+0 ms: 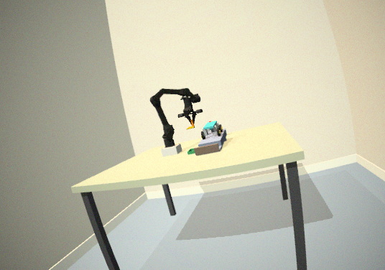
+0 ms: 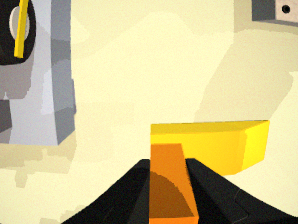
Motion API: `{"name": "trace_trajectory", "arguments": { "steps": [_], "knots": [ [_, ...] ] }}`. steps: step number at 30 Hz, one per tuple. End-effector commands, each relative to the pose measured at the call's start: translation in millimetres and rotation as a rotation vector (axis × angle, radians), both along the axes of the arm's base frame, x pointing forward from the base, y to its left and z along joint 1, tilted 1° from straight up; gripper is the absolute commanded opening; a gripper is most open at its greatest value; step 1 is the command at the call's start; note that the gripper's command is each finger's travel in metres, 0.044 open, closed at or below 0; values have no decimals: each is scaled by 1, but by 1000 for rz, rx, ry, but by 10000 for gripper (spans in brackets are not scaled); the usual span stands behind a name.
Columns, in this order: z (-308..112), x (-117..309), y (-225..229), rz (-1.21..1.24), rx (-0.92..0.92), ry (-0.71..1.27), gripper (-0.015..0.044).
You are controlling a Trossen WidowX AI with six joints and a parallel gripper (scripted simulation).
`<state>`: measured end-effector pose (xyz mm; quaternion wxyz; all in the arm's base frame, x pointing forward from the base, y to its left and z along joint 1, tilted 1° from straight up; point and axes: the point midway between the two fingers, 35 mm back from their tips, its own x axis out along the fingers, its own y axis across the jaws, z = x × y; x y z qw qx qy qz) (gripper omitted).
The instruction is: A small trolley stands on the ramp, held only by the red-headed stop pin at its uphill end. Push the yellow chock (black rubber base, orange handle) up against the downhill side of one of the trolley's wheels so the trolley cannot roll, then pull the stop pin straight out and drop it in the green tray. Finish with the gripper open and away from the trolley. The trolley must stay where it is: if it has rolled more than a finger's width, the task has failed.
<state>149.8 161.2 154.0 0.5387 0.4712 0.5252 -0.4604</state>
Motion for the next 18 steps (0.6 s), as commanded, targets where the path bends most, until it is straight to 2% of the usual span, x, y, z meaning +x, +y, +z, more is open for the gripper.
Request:
{"name": "trace_trajectory", "arguments": {
  "steps": [1,18],
  "knots": [
    [0,3,-8,-10,-5,-1,0],
    [-1,28,-59,-10,-8,-3,0]
  ]
}}
